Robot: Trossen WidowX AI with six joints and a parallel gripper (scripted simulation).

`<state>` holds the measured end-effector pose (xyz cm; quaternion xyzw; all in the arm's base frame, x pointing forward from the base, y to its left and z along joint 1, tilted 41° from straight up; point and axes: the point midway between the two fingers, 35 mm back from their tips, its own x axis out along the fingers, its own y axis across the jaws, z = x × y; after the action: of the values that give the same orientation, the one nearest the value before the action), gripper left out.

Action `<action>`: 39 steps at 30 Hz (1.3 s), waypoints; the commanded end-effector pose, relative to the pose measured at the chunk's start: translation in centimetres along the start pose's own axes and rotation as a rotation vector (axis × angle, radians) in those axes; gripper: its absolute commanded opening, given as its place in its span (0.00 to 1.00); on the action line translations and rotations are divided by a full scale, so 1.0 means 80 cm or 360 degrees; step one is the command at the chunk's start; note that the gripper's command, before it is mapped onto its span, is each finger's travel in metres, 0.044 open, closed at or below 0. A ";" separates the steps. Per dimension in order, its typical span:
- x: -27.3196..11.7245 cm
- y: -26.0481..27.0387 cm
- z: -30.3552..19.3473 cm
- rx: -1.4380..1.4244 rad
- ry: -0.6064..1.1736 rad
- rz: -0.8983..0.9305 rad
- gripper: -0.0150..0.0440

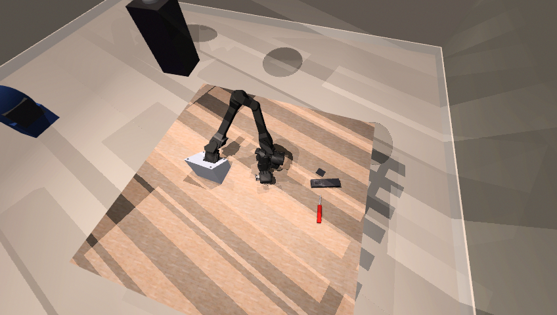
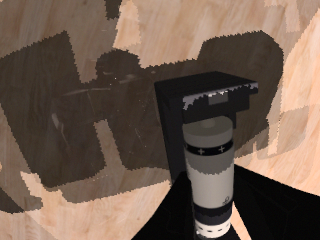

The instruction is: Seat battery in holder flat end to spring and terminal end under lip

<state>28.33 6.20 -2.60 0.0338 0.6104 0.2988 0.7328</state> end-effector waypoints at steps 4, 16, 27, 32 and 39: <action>0.002 0.002 0.000 0.0010 0.0017 0.0002 0.37; -0.001 0.002 0.015 0.0008 0.0003 -0.0003 0.37; -0.003 0.002 0.017 0.0006 0.0001 -0.0004 0.37; -0.003 0.002 0.017 0.0006 0.0001 -0.0004 0.54; -0.014 0.000 0.015 0.0005 0.0001 -0.0004 0.54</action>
<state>29.35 6.32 -1.76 0.0350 0.6130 0.2962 0.7317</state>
